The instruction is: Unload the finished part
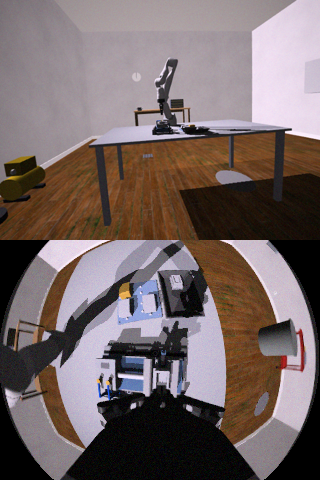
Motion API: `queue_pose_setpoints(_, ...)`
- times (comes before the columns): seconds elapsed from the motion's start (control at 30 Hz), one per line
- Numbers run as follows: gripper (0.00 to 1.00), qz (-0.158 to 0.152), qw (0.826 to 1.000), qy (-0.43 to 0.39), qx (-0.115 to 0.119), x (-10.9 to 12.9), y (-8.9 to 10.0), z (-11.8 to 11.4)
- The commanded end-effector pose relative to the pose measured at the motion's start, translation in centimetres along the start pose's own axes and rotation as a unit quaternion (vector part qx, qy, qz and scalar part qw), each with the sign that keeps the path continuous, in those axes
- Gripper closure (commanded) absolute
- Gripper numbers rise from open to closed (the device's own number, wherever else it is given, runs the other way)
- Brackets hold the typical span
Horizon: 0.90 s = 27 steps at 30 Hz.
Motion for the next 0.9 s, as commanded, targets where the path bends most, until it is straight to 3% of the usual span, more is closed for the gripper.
queue_pose_setpoints(0.0, 1.00, 0.000, 1.000, 0.000, 0.000, 0.00, 0.02, 0.02)
queue_pose_setpoints(0.17, 1.00, 0.000, 1.000, 0.000, 0.000, 0.00, 0.02, 0.02)
queue_pose_setpoints(0.2, 0.33, 0.000, 1.000, 0.000, 0.000, 0.00, 0.02, 0.02)
queue_pose_setpoints(0.87, 0.33, 0.000, 1.000, 0.000, 0.000, 0.00, 0.02, 0.02)
Point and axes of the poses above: the point where the finger pads meet when closed, its own y axis back along the fingers, its own z axis across the jaws, x = y × z, the point moved 3 cm from there along y, back along the fingers, and after that the axes turned 11 degrees about y, right-handed, at the moved point
